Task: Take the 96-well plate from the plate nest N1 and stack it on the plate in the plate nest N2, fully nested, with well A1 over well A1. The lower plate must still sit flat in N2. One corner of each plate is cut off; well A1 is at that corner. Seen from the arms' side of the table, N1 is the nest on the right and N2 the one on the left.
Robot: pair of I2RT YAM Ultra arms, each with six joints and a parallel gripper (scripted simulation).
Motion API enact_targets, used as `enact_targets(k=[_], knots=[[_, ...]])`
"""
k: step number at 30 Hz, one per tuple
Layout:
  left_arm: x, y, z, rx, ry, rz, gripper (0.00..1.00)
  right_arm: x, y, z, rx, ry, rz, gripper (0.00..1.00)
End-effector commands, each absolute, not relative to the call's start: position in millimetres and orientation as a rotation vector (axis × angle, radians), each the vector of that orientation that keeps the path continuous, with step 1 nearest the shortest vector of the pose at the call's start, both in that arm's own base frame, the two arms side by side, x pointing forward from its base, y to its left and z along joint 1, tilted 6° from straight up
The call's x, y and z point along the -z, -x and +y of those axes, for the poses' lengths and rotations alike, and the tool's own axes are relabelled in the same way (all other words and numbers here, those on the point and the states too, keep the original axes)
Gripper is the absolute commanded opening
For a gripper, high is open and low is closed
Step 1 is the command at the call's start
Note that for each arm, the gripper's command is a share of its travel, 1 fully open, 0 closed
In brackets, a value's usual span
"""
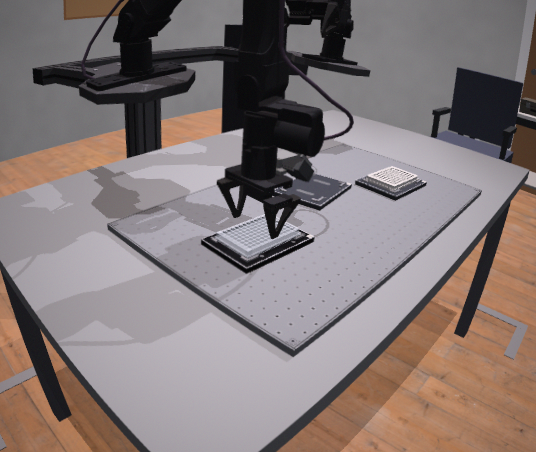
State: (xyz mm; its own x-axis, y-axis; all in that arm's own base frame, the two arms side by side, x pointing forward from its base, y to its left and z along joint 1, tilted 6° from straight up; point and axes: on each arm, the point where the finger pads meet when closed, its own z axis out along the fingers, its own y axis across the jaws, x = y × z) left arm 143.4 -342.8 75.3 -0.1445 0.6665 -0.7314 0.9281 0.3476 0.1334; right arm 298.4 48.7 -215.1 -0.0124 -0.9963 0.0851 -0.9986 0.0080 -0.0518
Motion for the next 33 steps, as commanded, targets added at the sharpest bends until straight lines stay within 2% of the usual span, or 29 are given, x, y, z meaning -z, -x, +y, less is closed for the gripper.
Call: enact_targets(k=[1,17,33], knots=[[-89.2,-142.9,-349.1,0.489,-1.377,1.845,1.0,217.8,-316.6,50.7,-0.188,-2.215,-2.24,1.0],[-89.2,-142.9,-349.1,0.489,-1.377,1.845,1.0,224.7,-316.7,50.7,-0.184,-2.215,-2.238,1.0],[-89.2,-142.9,-349.1,0.489,-1.377,1.845,1.0,224.0,-309.1,50.8,-0.168,-2.21,-2.238,0.8]])
